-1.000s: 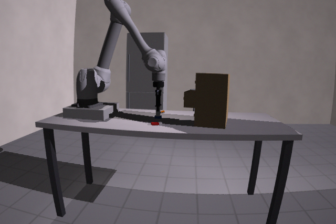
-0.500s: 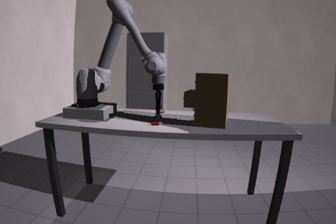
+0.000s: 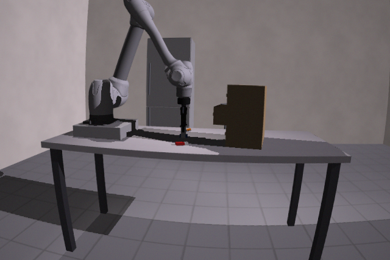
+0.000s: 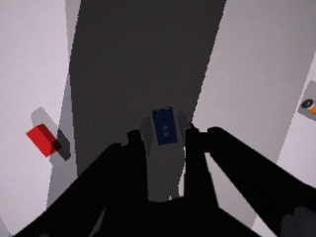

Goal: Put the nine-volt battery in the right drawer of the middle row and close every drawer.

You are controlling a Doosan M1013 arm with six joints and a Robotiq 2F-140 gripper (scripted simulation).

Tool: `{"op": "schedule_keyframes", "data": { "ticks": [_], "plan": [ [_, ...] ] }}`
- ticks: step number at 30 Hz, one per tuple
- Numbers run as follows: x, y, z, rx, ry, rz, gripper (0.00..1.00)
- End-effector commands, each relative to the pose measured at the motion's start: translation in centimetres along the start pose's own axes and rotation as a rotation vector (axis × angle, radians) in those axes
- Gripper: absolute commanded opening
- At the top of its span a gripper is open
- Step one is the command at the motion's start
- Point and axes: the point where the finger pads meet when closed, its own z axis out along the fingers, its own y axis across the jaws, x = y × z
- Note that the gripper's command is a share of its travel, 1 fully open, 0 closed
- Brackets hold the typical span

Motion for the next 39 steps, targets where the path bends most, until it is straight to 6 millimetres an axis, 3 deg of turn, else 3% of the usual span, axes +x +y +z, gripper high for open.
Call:
{"op": "schedule_keyframes", "data": {
  "ticks": [1,2,3,24,27,31,33,36,39],
  "plan": [
    [0.0,0.0,0.0,0.000,0.000,0.000,0.26],
    [0.0,0.0,0.0,0.000,0.000,0.000,0.26],
    [0.0,0.0,0.0,0.000,0.000,0.000,0.14],
    [0.0,0.0,-0.2,0.000,0.000,0.000,0.14],
    [0.0,0.0,-1.9,0.000,0.000,0.000,0.14],
    [0.0,0.0,-6.6,0.000,0.000,0.000,0.14],
    [0.0,0.0,-6.6,0.000,0.000,0.000,0.14],
    [0.0,0.0,-9.4,0.000,0.000,0.000,0.14],
    [0.0,0.0,-10.0,0.000,0.000,0.000,0.14]
  ]
}}
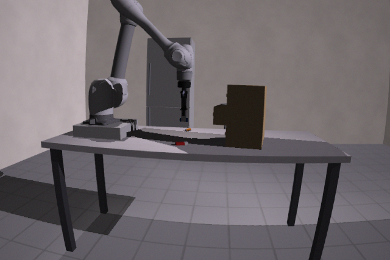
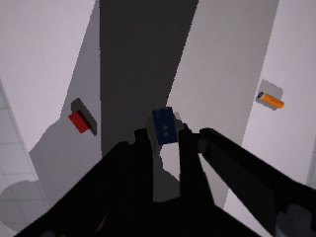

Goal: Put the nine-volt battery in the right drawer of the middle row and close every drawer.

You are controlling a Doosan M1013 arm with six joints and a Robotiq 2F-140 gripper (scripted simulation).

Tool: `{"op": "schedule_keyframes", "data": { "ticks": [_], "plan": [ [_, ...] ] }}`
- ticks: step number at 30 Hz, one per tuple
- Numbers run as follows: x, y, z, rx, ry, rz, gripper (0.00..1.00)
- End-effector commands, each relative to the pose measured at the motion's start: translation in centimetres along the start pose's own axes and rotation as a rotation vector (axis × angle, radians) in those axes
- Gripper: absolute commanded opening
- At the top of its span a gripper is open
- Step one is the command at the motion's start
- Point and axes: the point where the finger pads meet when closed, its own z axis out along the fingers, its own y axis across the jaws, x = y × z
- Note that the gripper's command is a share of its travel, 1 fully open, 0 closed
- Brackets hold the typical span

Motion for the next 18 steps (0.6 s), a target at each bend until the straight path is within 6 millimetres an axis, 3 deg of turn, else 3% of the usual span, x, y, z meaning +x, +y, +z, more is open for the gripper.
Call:
{"op": "schedule_keyframes", "data": {
  "ticks": [1,11,18],
  "plan": [
    [0.00,0.00,-0.35,0.000,0.000,0.000,0.14],
    [-0.05,-0.03,-0.35,0.000,0.000,-0.022,0.14],
    [-0.54,-0.27,-0.37,0.000,0.000,-0.239,0.14]
  ]
}}
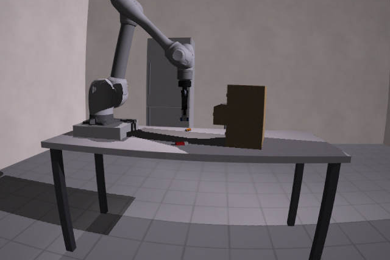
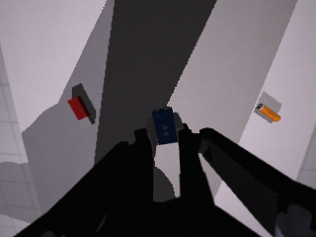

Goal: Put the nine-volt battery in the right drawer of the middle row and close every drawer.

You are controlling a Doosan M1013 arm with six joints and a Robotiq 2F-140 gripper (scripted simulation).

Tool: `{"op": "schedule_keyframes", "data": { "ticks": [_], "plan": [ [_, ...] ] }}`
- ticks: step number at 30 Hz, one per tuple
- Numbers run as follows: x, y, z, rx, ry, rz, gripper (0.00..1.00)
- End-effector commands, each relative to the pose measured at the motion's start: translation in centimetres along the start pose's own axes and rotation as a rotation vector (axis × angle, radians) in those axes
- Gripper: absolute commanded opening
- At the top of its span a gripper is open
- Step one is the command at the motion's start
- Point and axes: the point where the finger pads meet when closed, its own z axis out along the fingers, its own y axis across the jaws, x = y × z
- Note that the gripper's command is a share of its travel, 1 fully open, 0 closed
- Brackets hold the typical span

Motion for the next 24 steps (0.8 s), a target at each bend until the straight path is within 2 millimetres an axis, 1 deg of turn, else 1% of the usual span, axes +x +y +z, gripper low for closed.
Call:
{"op": "schedule_keyframes", "data": {
  "ticks": [1,8,10,11,14,24],
  "plan": [
    [-0.3,-0.2,0.0,-0.004,-0.001,-0.154,0.14],
    [-1.4,-1.0,0.0,0.001,0.000,-0.615,0.14],
    [-1.4,-1.0,0.0,0.001,0.000,-0.615,0.14],
    [-1.6,-1.1,0.0,-0.003,-0.002,-0.781,0.14],
    [-2.2,-1.6,0.0,0.009,0.003,-0.928,0.14],
    [-4.2,-3.1,0.0,0.037,0.024,-1.521,0.14]
  ]
}}
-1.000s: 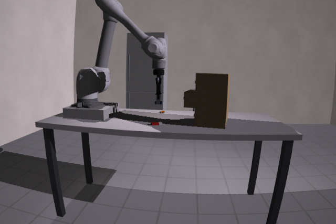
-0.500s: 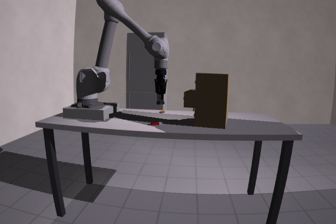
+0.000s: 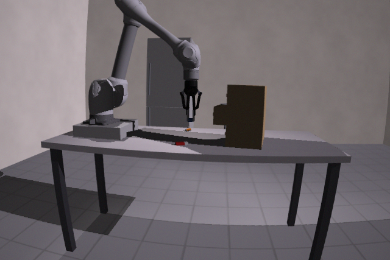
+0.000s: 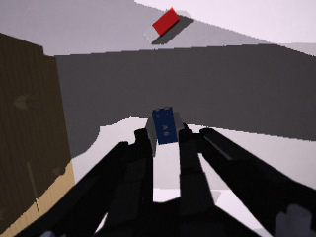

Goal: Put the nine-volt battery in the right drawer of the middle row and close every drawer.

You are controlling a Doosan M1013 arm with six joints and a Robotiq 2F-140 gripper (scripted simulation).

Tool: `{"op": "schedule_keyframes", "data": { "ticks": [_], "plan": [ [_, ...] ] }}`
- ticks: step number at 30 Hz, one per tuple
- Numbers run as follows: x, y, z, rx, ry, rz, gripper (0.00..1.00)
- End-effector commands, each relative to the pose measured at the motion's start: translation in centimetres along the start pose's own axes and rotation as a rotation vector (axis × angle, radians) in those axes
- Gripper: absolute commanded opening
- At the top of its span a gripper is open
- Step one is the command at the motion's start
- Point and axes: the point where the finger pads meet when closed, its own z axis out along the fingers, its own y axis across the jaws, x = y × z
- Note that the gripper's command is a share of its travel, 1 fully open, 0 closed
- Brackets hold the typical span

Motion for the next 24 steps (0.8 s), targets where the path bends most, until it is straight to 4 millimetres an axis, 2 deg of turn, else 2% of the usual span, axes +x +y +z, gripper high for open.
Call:
{"op": "schedule_keyframes", "data": {
  "ticks": [1,3,4,18,20,21,24],
  "plan": [
    [0.4,-0.9,0.1,0.003,-0.023,-0.278,0.14],
    [0.4,-0.9,0.1,0.003,-0.023,-0.278,0.14],
    [0.5,-1.1,0.1,0.007,-0.021,-0.448,0.14],
    [1.0,-2.2,0.2,0.020,-0.031,-1.231,0.14],
    [1.0,-2.2,0.2,0.020,-0.031,-1.231,0.14],
    [1.0,-2.2,0.2,0.028,-0.064,-1.388,0.14],
    [1.0,-2.2,0.1,0.029,-0.068,-1.400,0.14]
  ]
}}
